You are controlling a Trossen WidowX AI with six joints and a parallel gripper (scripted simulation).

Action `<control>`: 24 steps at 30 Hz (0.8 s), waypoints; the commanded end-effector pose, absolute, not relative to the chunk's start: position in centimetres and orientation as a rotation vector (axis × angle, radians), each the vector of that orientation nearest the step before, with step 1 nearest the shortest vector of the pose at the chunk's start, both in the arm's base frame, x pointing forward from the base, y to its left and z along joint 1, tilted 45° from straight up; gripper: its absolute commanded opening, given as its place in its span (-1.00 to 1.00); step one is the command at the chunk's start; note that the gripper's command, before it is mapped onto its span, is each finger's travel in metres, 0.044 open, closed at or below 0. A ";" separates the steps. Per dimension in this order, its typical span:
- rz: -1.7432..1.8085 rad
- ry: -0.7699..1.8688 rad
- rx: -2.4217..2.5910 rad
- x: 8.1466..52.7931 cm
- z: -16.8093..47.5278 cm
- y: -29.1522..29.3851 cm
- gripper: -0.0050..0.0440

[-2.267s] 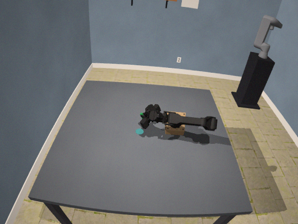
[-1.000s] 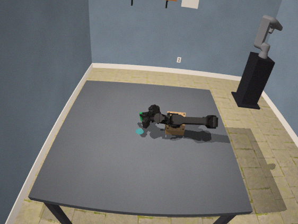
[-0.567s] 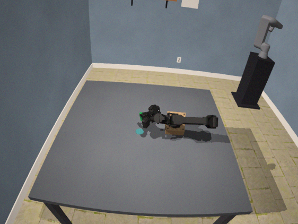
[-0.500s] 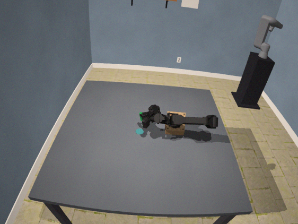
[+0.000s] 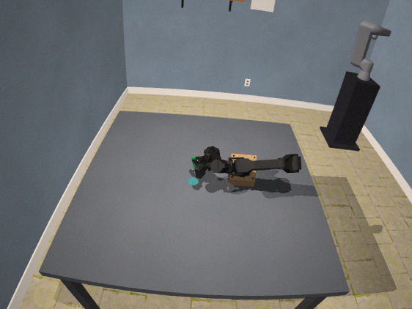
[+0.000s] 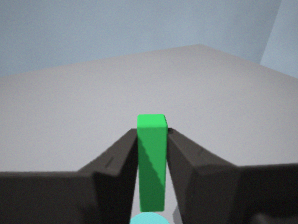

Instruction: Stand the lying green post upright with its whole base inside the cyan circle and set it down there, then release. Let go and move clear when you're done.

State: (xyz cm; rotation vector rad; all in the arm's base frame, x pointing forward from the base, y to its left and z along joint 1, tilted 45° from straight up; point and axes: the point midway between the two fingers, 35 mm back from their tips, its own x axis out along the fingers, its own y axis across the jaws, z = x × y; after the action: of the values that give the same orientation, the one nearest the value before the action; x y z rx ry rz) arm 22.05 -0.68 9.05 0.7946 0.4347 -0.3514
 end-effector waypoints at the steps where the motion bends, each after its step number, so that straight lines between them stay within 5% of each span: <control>1: -0.370 0.438 0.799 22.4 8.4 -0.3 -0.70; 24: -0.405 0.437 0.801 22.8 6.3 1.6 -0.70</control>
State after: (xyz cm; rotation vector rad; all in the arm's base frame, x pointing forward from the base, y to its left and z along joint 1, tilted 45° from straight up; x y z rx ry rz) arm 22.69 1.39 6.73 0.8012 0.4414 -0.3932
